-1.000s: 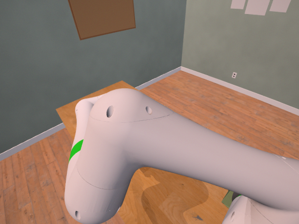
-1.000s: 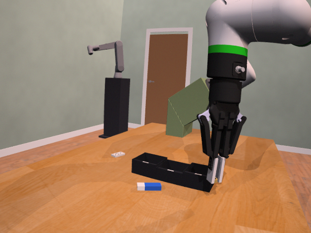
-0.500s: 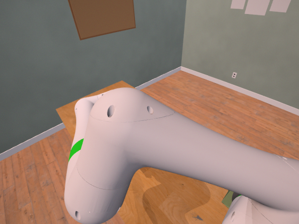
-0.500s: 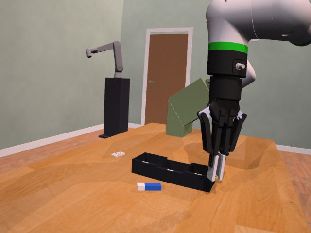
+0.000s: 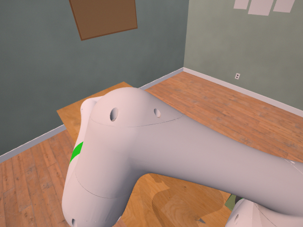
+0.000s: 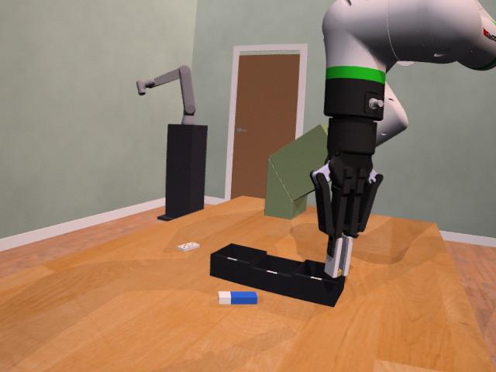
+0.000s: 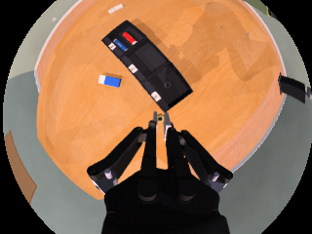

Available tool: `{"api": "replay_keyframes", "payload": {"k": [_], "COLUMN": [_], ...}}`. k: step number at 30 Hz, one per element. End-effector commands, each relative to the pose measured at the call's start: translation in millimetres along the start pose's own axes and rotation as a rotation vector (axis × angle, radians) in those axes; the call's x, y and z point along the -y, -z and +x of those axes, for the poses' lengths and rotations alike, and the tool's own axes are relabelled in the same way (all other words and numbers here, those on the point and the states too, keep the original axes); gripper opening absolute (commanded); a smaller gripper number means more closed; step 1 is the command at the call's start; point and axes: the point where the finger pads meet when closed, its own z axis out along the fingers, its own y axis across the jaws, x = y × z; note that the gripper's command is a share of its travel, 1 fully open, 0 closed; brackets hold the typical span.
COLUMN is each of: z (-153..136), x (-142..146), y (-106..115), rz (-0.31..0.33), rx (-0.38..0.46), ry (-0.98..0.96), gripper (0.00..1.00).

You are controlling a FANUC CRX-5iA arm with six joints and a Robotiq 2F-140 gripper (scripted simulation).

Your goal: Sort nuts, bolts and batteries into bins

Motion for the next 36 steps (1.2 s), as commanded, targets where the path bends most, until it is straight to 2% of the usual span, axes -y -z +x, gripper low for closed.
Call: {"api": "replay_keyframes", "payload": {"k": [1, 10, 17, 18, 25, 36], "z": [19.5, 68.0, 69.6, 69.7, 68.8, 68.0], "x": [-4.5, -16.7, -17.1, -17.1, -16.9, -16.7], "y": [0.5, 0.1, 0.1, 0.1, 0.1, 0.1], "rz": [0.004, 0.000, -0.002, -0.001, 0.006, 0.006], "rx": [0.007, -0.006, -0.010, -0.009, 0.004, 0.006], "ry": [0.157, 0.374, 0.499, 0.577, 0.754, 0.765], "gripper": [0.16, 0.16, 0.16, 0.16, 0.16, 0.16]}}
